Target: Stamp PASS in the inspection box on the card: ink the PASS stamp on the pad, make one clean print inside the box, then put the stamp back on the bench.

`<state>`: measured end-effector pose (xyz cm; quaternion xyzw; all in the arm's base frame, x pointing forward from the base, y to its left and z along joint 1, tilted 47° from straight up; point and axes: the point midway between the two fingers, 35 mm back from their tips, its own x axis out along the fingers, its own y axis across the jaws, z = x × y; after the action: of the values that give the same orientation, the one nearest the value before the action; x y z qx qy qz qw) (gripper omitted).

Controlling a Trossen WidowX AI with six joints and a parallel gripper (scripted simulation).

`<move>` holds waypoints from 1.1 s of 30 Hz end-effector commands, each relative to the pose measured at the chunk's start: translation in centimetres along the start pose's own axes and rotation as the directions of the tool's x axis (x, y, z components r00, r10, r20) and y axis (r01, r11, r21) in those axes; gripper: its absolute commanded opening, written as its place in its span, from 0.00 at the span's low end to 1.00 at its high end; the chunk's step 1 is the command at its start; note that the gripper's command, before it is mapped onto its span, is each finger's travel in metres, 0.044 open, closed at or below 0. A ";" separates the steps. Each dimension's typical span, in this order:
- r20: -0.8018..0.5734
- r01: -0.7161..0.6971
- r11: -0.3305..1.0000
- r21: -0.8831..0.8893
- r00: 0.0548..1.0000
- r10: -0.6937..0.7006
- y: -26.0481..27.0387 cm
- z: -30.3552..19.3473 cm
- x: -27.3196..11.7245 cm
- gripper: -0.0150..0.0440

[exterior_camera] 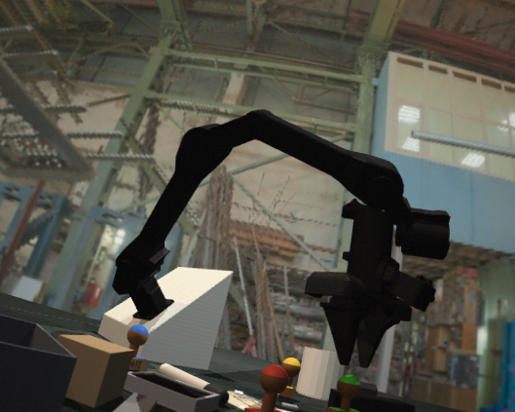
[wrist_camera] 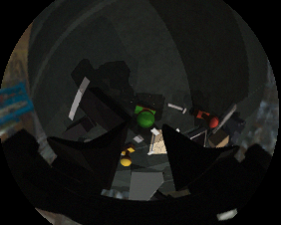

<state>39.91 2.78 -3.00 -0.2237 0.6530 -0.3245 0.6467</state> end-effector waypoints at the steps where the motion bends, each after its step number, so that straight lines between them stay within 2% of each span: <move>1: -0.003 0.005 1.000 -0.005 1.000 -0.005 -0.1 -0.1 0.8 0.64; 33: -0.003 0.009 1.000 -0.004 1.000 -0.009 -0.2 -0.2 5.6 0.64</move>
<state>39.46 -1.15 -6.61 -0.2247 0.6528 -0.3265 0.6456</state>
